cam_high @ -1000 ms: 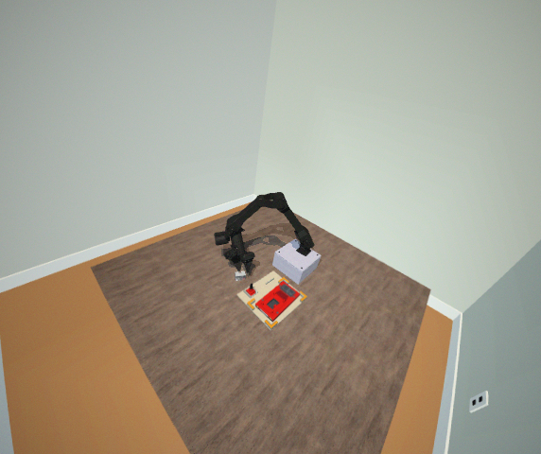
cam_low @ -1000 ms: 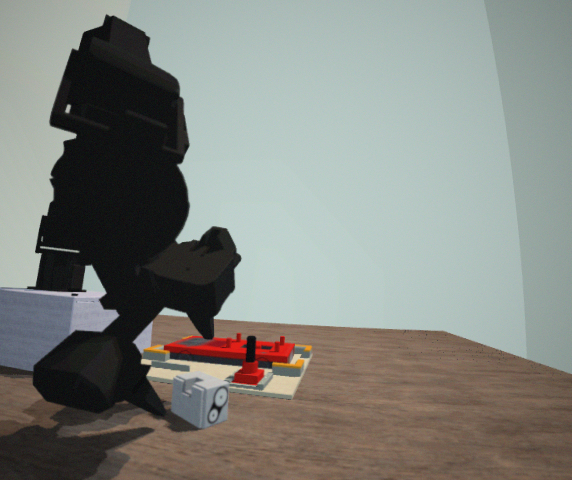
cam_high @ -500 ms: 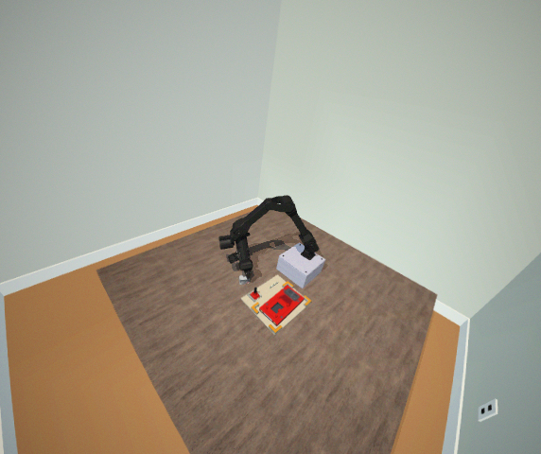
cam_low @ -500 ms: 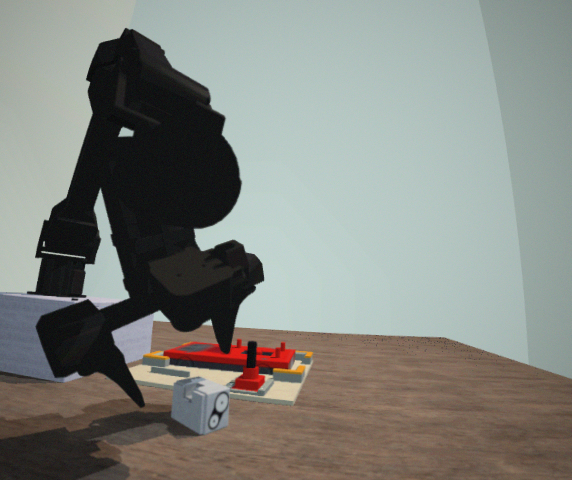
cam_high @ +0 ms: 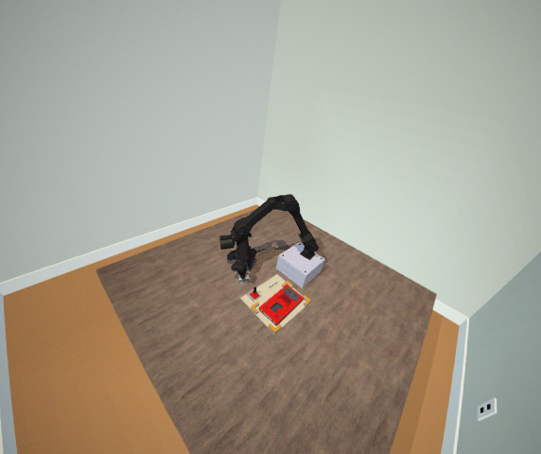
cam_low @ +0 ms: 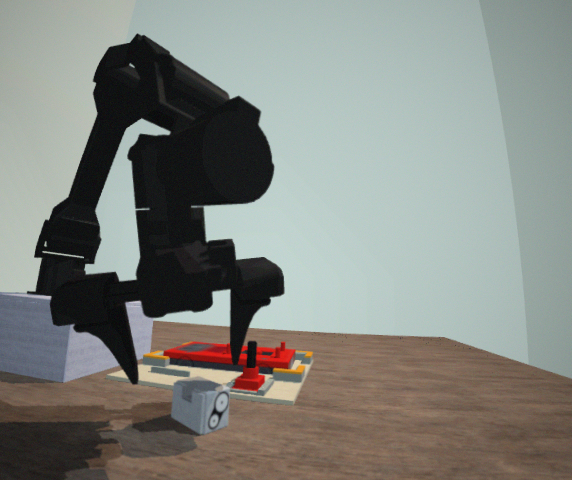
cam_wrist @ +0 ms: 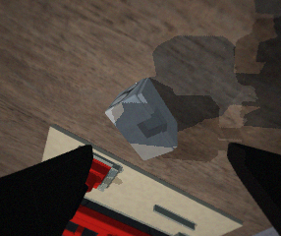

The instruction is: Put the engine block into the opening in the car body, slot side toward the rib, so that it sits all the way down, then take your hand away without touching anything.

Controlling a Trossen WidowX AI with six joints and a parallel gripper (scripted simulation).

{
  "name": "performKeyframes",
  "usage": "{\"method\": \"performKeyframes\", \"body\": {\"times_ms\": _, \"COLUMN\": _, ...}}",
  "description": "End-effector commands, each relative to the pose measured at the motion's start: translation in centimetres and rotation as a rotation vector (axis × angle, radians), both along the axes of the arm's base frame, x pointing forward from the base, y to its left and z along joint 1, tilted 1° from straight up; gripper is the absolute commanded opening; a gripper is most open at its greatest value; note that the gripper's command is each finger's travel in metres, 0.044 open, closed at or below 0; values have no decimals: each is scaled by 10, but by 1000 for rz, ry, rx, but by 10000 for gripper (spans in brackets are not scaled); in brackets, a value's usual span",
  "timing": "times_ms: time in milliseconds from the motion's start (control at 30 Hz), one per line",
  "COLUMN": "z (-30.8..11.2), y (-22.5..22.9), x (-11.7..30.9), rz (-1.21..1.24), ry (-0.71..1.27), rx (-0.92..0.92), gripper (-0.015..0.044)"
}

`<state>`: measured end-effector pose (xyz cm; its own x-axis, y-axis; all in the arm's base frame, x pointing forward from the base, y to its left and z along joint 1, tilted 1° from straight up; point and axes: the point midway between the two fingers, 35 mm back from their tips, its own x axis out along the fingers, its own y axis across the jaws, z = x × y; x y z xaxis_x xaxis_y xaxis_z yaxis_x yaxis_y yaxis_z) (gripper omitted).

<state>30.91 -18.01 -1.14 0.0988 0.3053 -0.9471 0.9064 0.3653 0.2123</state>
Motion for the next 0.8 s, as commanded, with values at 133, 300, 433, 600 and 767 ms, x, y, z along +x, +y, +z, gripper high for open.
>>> {"method": "performKeyframes", "body": {"times_ms": 133, "z": 5, "y": 0, "x": 2, "rz": -236, "ry": 85, "rx": -56, "gripper": 440}}
{"method": "performKeyframes", "body": {"times_ms": 300, "z": 9, "y": 0, "x": 4, "rz": -391, "ry": 130, "rx": -91, "gripper": 440}}
{"method": "performKeyframes", "body": {"times_ms": 433, "z": 11, "y": 0, "x": 5, "rz": -517, "ry": 159, "rx": -119, "gripper": 440}}
{"method": "performKeyframes", "body": {"times_ms": 600, "z": 15, "y": -1, "x": 6, "rz": -678, "ry": 186, "rx": -154, "gripper": 440}}
{"method": "performKeyframes", "body": {"times_ms": 767, "z": 19, "y": -1, "x": 7, "rz": -842, "ry": 203, "rx": -186, "gripper": 440}}
